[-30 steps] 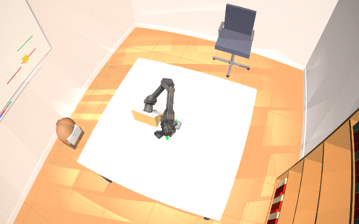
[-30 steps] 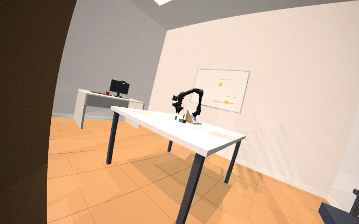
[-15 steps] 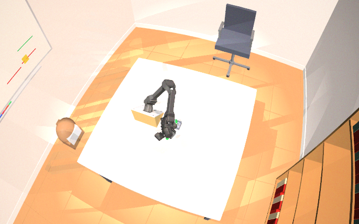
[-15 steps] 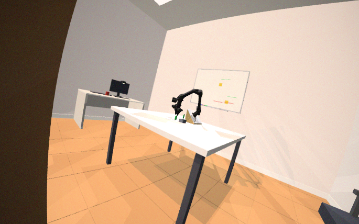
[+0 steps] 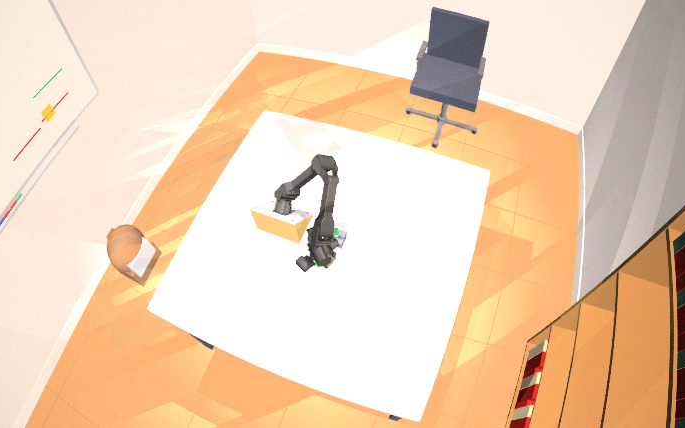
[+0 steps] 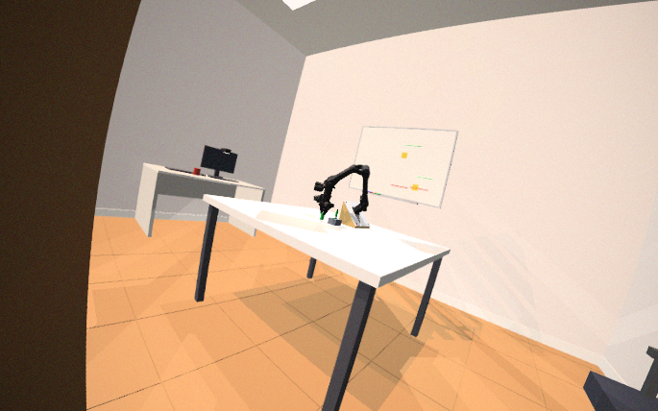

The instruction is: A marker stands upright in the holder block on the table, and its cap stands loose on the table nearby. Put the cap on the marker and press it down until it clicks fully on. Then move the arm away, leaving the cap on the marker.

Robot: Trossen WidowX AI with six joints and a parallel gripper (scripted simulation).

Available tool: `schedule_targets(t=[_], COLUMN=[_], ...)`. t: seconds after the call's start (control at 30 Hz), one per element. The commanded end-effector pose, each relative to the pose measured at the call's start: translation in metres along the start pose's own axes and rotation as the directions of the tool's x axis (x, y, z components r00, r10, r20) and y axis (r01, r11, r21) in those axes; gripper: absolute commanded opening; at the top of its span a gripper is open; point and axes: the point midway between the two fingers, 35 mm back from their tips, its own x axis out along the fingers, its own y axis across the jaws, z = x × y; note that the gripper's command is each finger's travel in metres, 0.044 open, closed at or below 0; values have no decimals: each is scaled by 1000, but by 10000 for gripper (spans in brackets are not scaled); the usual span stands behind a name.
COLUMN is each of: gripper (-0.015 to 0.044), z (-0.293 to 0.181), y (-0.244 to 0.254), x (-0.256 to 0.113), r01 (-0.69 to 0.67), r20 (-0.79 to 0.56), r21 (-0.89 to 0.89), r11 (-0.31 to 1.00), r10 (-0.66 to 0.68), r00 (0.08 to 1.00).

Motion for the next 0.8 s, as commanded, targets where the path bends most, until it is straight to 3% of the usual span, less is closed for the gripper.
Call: schedule_targets(t=[0.0, 0.33, 0.47, 0.77], gripper=[238, 238, 133, 73], z=[-3, -4, -4, -4], y=[1, 1, 1, 1], x=[7, 21, 21, 21], r01=[-6, -8, -8, -8], r20=[-4, -4, -4, -4], r21=[10, 9, 9, 9], r11=[1000, 1000, 1000, 1000], r10=[6, 8, 8, 8], r00=[1000, 1000, 1000, 1000])
